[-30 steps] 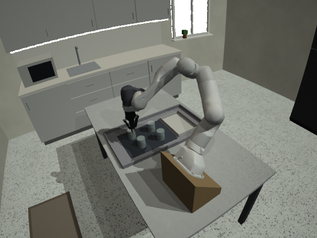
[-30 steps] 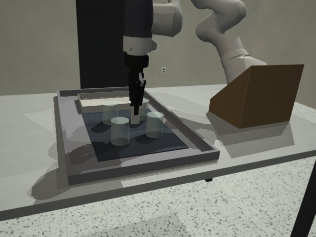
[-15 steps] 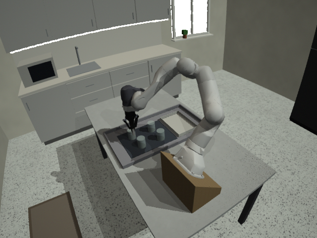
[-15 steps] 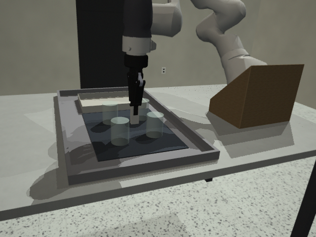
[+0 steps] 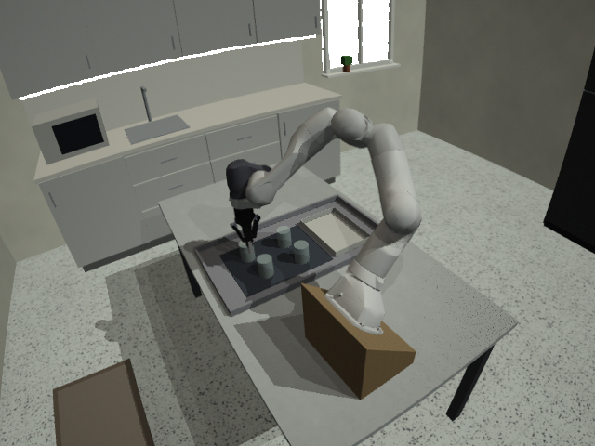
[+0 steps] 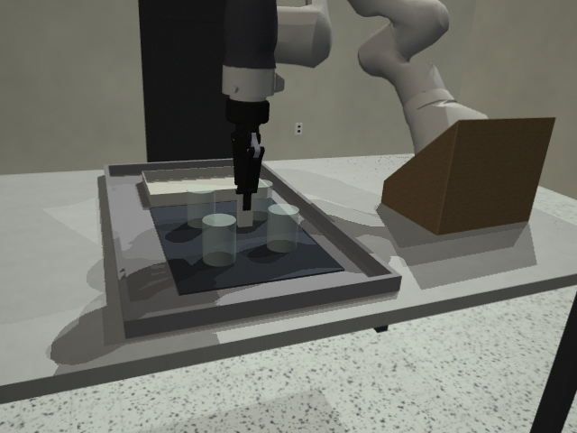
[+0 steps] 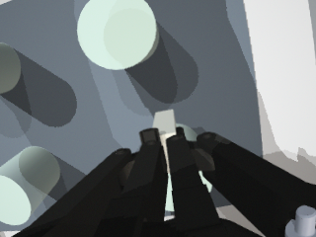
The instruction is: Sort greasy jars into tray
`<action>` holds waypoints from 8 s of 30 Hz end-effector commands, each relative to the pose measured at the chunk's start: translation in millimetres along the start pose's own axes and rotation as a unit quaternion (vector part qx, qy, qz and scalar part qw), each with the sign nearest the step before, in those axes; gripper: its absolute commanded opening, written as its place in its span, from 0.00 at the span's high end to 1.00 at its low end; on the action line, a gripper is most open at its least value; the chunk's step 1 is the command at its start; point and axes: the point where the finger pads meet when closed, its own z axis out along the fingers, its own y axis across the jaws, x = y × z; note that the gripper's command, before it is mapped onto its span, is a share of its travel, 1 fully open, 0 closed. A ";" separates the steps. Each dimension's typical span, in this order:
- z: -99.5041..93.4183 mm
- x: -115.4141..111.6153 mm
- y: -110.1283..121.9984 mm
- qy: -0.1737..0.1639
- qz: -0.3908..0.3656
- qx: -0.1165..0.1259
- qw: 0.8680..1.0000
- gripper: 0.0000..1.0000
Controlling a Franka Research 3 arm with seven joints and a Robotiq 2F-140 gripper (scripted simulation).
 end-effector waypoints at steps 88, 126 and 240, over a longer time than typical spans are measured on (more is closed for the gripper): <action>-3.7 -10.3 -0.2 0.002 -0.002 0.000 1.000 1.00; -7.3 -14.9 -0.2 0.002 -0.002 0.000 1.000 1.00; -76.1 22.2 -104.0 0.002 -0.002 0.000 1.000 1.00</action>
